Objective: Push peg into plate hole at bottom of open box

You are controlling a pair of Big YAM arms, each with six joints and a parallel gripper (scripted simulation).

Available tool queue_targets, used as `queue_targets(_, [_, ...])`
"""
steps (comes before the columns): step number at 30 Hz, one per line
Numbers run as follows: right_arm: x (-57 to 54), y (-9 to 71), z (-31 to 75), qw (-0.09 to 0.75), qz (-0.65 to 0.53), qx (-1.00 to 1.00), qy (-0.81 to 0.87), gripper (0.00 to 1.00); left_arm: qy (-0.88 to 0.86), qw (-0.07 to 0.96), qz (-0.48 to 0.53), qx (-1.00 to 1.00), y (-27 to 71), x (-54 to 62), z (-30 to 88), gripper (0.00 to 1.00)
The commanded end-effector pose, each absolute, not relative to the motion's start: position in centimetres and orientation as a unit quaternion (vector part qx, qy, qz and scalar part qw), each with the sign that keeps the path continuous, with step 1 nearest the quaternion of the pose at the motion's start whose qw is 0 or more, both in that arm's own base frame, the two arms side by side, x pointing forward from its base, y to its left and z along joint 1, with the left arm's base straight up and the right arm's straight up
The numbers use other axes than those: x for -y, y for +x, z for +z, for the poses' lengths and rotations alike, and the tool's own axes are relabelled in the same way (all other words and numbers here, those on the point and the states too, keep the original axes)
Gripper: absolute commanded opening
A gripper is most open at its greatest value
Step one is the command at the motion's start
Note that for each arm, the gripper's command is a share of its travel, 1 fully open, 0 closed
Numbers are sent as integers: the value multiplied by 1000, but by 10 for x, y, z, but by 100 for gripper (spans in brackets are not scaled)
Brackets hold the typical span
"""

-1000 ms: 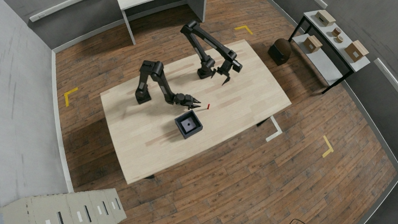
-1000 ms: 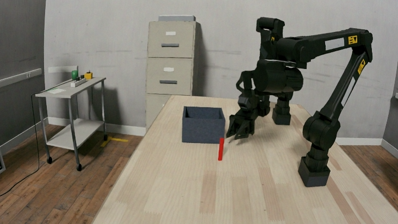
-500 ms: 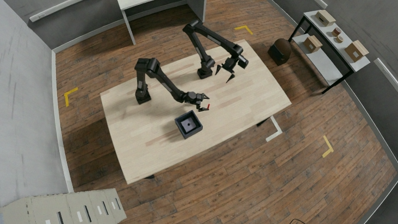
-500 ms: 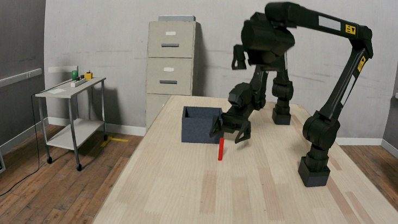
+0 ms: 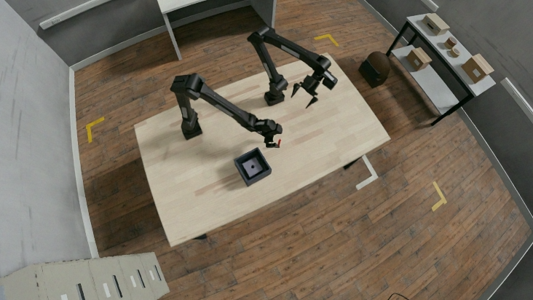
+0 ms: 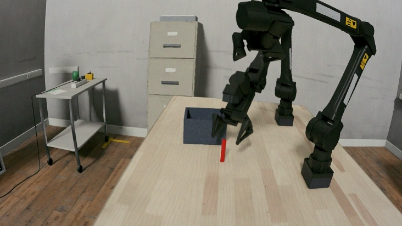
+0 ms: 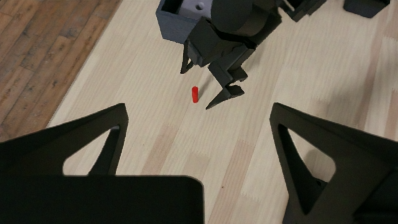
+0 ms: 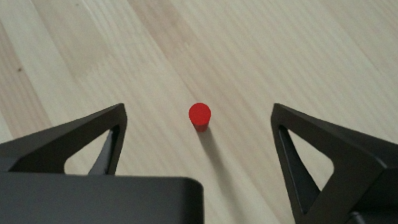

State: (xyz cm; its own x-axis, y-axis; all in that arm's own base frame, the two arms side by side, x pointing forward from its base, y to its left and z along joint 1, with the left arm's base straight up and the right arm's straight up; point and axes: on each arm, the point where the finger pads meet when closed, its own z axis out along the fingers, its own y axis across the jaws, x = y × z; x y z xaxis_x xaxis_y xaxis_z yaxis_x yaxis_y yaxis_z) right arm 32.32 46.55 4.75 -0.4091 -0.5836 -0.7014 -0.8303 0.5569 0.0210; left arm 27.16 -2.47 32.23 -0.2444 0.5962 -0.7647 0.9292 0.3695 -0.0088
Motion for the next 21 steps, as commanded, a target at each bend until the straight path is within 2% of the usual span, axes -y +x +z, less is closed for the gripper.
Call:
queue_targets(1, [-493,333,98,337,191,-815,-431,100,528,358,-220,-738,282,24,346,100])
queue_targets(21, [-483,329,105,294,156,-835,-438,100,517,356,-226,-745,277,23,339,100])
